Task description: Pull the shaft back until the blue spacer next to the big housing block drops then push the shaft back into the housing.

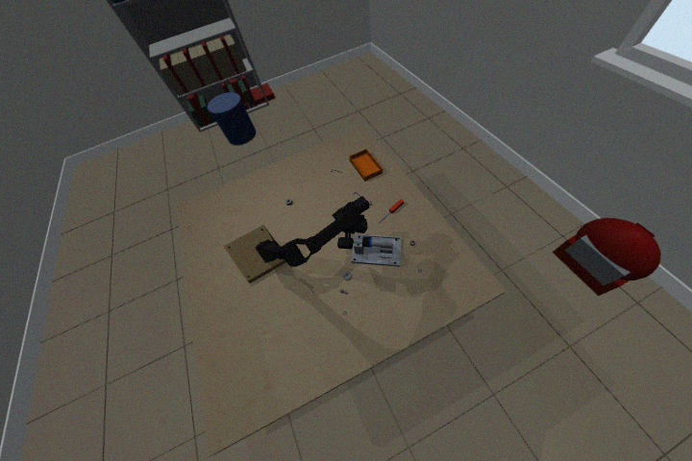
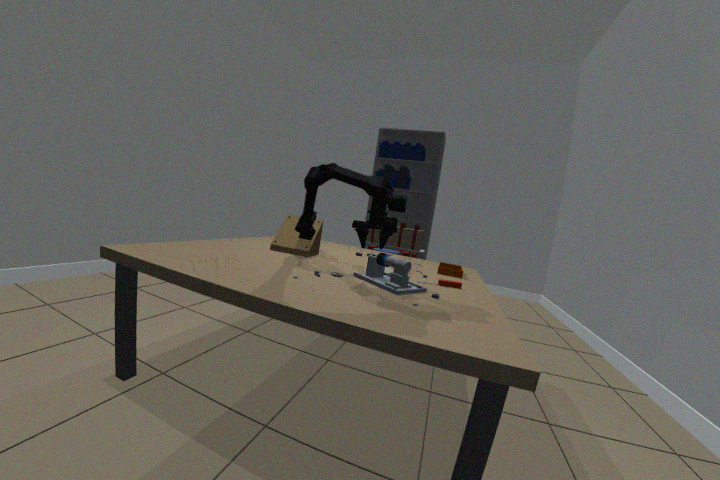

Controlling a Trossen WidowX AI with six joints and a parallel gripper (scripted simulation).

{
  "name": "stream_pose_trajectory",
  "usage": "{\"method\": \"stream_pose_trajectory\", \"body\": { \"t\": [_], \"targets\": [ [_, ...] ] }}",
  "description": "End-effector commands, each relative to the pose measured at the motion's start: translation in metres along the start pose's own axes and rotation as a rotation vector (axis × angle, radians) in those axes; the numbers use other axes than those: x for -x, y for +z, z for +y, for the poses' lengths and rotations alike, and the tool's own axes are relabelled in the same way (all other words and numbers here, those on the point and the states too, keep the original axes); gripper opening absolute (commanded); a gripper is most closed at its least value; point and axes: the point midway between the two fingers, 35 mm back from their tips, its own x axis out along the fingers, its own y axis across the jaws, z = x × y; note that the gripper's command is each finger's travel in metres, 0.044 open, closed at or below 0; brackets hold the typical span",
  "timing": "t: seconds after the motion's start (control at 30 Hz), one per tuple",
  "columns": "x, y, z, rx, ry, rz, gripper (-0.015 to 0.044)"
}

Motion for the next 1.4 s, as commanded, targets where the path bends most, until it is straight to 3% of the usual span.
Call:
{"method": "stream_pose_trajectory", "body": {
  "t": [0.0,1.37],
  "targets": [
    [0.0,0.0,-0.001,-0.001,-0.004,-0.002,0.044],
    [-0.041,0.001,-0.002,-0.002,-0.006,-0.004,0.044]
  ]
}}
